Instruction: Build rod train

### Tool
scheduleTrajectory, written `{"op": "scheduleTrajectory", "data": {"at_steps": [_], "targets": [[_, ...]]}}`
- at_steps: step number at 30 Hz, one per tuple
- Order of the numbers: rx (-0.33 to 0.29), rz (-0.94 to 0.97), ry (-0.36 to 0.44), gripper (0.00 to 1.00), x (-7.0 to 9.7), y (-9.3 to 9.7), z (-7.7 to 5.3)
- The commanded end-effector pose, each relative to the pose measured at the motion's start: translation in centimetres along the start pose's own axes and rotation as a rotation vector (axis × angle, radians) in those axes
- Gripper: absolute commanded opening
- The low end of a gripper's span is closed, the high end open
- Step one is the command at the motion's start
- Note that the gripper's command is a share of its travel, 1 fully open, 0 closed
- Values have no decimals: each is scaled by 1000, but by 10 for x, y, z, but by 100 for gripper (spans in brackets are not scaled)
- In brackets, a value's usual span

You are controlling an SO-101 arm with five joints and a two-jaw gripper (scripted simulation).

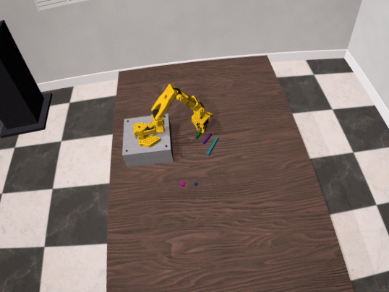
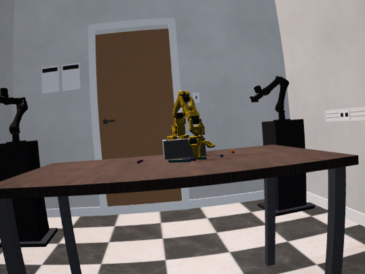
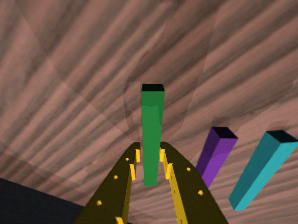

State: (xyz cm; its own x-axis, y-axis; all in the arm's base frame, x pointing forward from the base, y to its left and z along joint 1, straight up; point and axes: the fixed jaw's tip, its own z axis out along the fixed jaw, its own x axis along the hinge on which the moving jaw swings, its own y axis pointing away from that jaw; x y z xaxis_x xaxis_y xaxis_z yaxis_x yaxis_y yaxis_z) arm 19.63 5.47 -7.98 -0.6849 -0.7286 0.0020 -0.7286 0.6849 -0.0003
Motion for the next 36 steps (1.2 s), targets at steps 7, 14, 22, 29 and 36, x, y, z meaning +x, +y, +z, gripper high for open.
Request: {"op": "scheduleTrajectory", "data": {"at_steps": [7, 14, 22, 29, 36], "targets": [[-3, -2, 3, 2, -1, 2, 3], [-3, -2, 3, 0, -1, 2, 3], [-3, -2, 3, 0, -1, 2, 3], [-3, -2, 3, 0, -1, 2, 3], [-3, -2, 3, 0, -1, 2, 3]]}}
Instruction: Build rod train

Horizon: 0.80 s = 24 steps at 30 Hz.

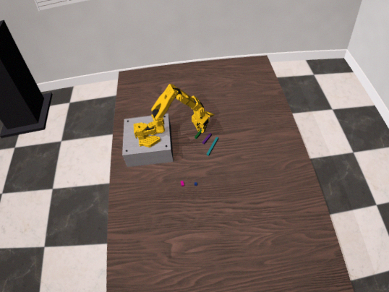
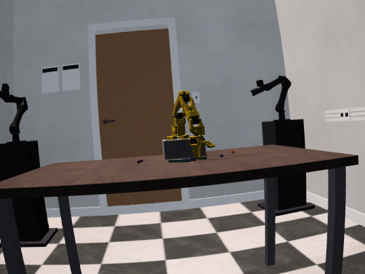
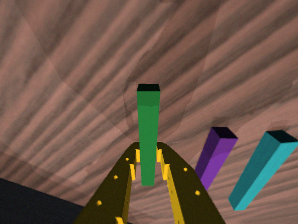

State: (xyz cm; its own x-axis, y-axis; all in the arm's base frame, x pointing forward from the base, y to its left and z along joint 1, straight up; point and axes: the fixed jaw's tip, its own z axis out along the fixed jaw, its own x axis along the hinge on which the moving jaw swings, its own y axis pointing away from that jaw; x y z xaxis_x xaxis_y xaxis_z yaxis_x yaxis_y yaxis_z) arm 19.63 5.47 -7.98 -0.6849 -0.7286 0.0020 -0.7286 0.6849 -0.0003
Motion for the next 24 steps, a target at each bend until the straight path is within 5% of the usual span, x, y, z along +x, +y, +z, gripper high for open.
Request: {"op": "scheduleTrajectory", "data": {"at_steps": [1, 24], "targets": [[-3, -2, 3, 0, -1, 2, 3], [-3, -2, 3, 0, -2, -2, -28]]}}
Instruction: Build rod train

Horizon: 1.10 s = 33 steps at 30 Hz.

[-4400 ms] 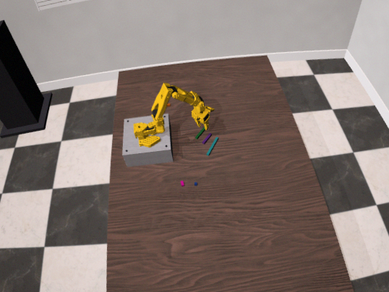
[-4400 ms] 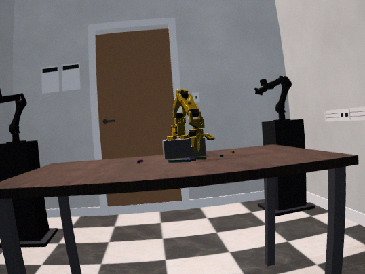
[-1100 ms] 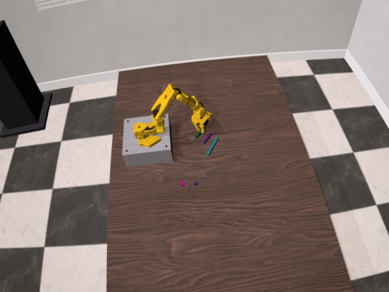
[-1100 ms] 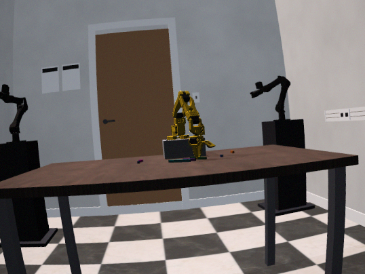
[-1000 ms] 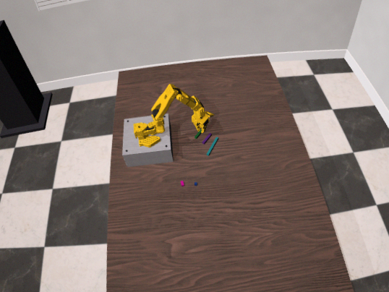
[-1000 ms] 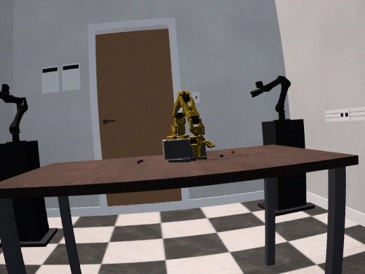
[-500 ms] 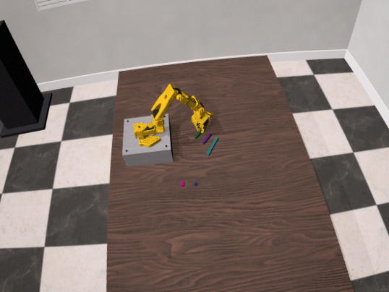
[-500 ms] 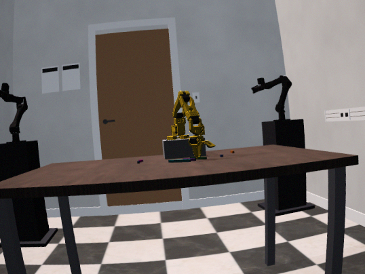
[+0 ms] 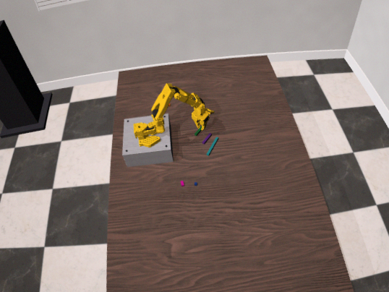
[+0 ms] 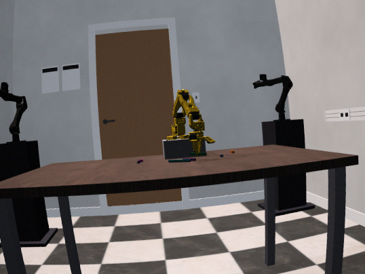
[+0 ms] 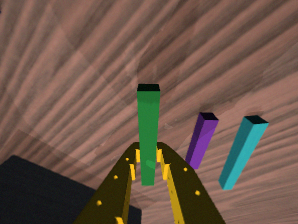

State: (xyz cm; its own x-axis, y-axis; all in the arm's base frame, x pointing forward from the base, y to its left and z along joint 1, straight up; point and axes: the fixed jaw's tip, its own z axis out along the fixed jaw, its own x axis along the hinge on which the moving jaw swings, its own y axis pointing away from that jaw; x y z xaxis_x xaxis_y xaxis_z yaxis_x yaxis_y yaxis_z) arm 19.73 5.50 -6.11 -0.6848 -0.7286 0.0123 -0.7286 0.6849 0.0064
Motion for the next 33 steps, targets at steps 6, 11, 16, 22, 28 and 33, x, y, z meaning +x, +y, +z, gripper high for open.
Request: {"op": "scheduleTrajectory", "data": {"at_steps": [6, 11, 16, 22, 28, 33], "targets": [[3, -2, -7, 0, 0, -2, -15], [3, -2, -7, 0, 0, -2, -15], [3, -4, -7, 0, 0, -2, -15], [3, -15, -8, 0, 3, -6, -15], [3, -32, -8, 0, 7, -12, -15], [3, -66, -8, 0, 15, -24, -14]]}}
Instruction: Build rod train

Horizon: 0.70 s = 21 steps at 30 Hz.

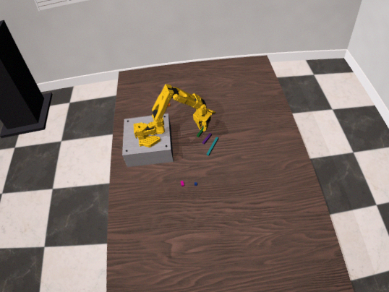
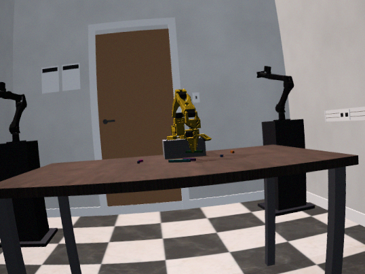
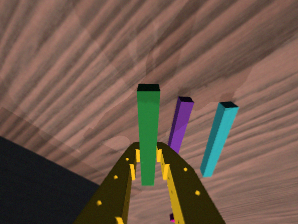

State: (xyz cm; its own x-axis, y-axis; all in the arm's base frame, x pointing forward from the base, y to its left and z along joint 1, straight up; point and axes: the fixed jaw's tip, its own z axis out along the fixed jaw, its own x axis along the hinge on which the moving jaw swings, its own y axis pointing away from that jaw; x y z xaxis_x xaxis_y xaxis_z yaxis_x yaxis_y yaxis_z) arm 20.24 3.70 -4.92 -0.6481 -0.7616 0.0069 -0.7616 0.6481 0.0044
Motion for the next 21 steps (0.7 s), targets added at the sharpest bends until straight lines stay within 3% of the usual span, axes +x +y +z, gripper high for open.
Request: {"op": "scheduleTrajectory", "data": {"at_steps": [1, 9, 11, 21], "targets": [[0, -24, -3, 0, 8, -10, -2], [0, -106, -3, 0, 34, -34, -1], [0, -106, -3, 0, 34, -34, -1], [0, -232, -5, 0, 81, -63, 1]]}}
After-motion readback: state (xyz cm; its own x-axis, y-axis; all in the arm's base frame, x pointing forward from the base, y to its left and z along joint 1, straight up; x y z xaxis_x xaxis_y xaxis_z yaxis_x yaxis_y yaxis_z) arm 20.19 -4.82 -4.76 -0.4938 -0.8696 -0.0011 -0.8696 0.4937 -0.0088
